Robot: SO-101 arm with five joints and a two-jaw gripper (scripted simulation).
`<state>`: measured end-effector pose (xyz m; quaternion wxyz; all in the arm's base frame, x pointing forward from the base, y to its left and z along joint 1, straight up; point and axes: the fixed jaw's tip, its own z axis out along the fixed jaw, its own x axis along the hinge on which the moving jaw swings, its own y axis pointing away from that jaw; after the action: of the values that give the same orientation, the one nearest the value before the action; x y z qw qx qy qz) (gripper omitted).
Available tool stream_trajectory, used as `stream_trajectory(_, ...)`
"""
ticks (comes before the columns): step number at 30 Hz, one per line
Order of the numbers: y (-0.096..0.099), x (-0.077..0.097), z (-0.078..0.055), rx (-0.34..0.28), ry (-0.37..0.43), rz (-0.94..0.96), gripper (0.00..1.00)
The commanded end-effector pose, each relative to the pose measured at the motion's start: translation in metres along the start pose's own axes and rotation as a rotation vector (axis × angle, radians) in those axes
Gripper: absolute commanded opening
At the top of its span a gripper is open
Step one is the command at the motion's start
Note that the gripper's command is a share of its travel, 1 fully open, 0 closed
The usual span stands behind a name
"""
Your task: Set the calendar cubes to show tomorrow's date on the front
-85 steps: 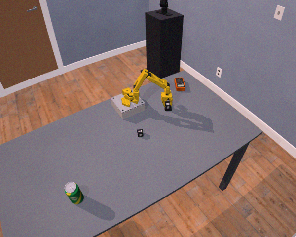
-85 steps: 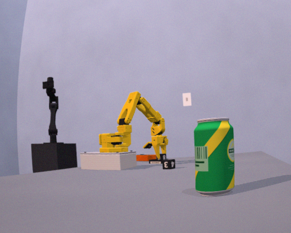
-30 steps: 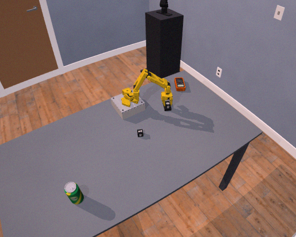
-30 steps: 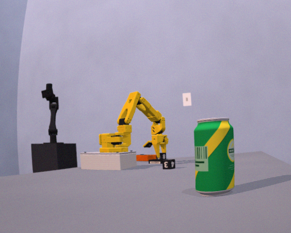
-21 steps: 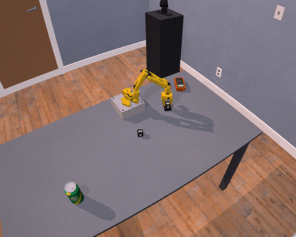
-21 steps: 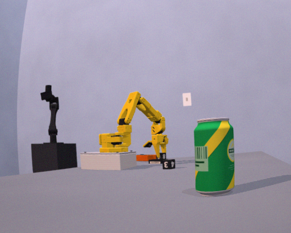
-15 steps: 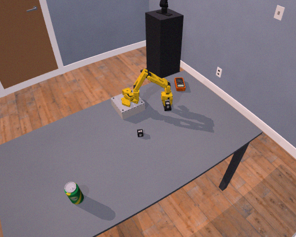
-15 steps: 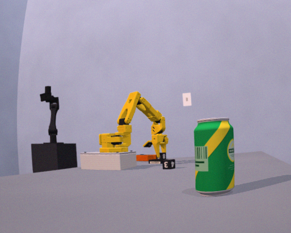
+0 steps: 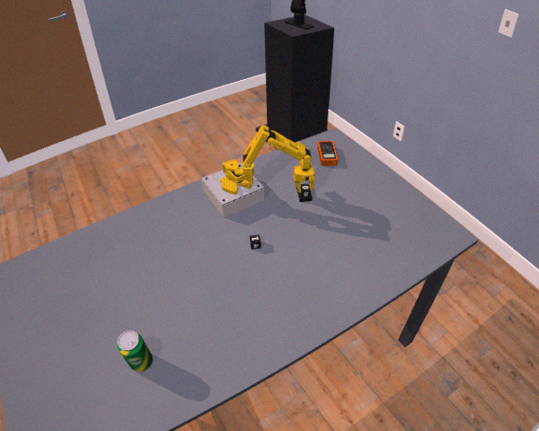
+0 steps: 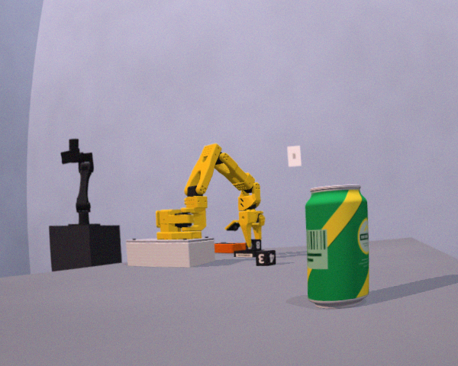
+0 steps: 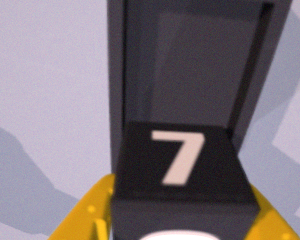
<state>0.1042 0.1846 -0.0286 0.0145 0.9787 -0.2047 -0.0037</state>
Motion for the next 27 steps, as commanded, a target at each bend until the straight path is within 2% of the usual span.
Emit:
stream_trajectory(1,-0.0041,-0.002,-0.0054,0.017,0.0,-0.015,0.0)
stream_trajectory(27,-0.0049,-0.002,-0.0089,0.017,0.0,-0.015,0.0)
